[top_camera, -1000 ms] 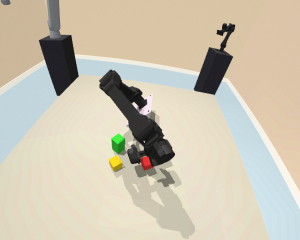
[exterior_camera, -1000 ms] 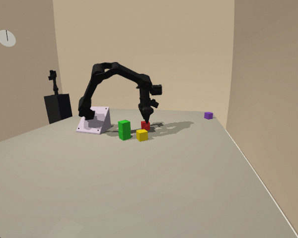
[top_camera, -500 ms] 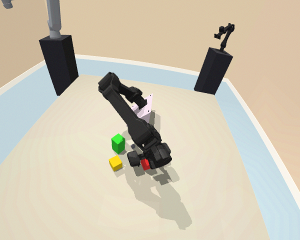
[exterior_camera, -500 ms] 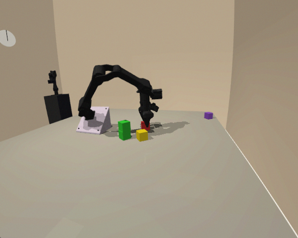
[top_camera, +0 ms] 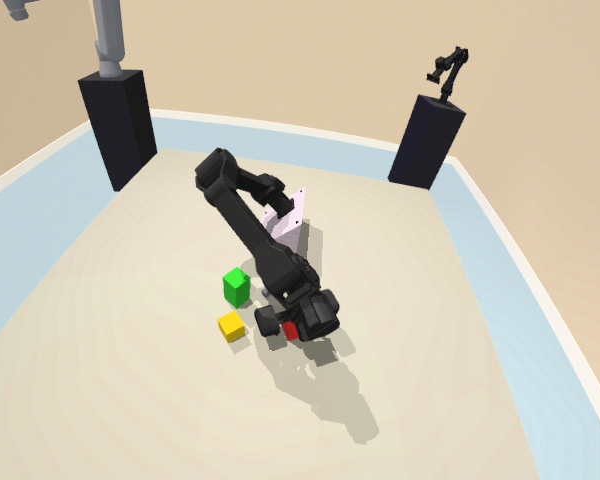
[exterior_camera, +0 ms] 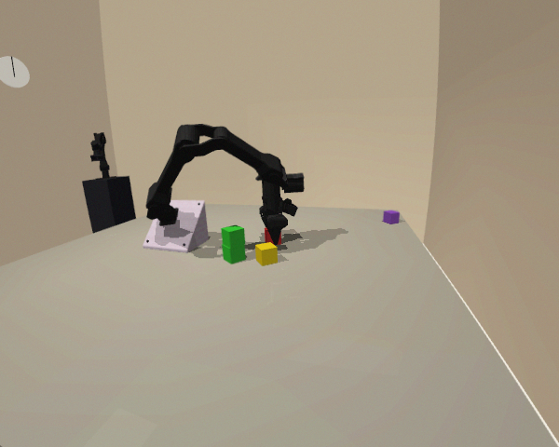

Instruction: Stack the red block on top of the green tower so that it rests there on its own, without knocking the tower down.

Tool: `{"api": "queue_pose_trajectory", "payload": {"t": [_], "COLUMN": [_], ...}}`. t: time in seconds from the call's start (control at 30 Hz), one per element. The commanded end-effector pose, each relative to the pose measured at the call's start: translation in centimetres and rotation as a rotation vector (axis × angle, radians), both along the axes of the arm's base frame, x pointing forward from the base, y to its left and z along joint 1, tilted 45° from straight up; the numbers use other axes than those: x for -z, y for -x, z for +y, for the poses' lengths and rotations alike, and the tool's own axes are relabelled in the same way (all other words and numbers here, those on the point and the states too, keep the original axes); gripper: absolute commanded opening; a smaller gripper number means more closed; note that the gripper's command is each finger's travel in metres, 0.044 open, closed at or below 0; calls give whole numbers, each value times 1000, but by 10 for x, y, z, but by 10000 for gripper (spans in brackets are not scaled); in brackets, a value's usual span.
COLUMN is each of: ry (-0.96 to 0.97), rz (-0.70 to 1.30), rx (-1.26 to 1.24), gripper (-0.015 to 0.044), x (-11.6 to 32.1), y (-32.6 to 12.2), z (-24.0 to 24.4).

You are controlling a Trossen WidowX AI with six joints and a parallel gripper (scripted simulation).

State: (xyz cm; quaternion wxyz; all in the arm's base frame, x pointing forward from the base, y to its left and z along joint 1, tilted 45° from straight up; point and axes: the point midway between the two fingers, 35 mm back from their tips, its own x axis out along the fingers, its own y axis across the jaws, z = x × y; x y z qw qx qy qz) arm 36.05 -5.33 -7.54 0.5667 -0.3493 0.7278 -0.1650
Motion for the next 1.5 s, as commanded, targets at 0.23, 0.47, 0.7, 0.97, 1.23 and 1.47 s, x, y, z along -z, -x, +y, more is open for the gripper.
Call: {"api": "queue_pose_trajectory", "payload": {"t": [0.23,0.47,0.7,0.97,1.23,1.47], "ry": [3,3,3,2,0,-1], "rz": [8,8,8,8,8,8], "rx": [-4,-4,-4,-5,-4,-4], "gripper": [440,309,184,32,0,0], "x": [2,1,1,-9,-38,-65], "y": [1,1,1,-1,-6,-10], "z": [-1,0,0,10,39,66]}}
